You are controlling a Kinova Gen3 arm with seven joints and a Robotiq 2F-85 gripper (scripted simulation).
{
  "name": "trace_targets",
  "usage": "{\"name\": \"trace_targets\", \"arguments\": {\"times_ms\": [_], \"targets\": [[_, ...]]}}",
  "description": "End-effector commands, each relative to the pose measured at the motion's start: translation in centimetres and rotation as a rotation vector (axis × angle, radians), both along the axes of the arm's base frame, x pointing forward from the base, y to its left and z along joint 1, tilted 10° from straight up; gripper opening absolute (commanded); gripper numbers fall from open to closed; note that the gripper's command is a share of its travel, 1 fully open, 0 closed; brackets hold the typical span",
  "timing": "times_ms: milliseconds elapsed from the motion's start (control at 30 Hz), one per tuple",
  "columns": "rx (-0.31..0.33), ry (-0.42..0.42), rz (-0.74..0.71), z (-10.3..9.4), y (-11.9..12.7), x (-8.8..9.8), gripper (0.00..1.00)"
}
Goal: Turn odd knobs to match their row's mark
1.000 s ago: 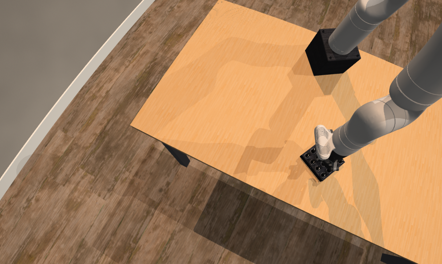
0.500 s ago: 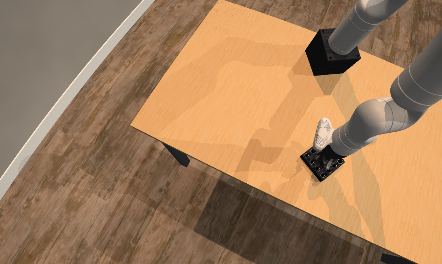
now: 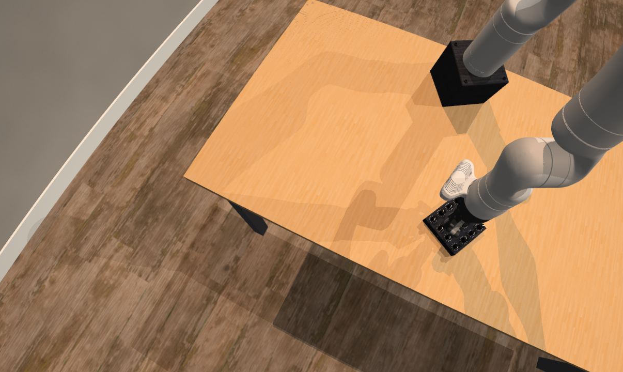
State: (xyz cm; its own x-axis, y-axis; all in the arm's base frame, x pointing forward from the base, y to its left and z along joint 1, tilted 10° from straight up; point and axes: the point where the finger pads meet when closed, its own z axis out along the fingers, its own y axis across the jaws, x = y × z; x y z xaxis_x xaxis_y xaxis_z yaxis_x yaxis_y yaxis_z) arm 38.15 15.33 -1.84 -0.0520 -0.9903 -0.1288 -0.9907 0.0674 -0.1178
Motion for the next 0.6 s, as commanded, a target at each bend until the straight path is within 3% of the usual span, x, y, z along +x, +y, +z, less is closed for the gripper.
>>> {"name": "trace_targets", "arguments": {"times_ms": [0,567], "targets": [[0.004,0.003,-0.039,0.05,0.01,0.04,0.08],[0.032,0.029,-0.253,0.05,0.01,0.04,0.08]]}}
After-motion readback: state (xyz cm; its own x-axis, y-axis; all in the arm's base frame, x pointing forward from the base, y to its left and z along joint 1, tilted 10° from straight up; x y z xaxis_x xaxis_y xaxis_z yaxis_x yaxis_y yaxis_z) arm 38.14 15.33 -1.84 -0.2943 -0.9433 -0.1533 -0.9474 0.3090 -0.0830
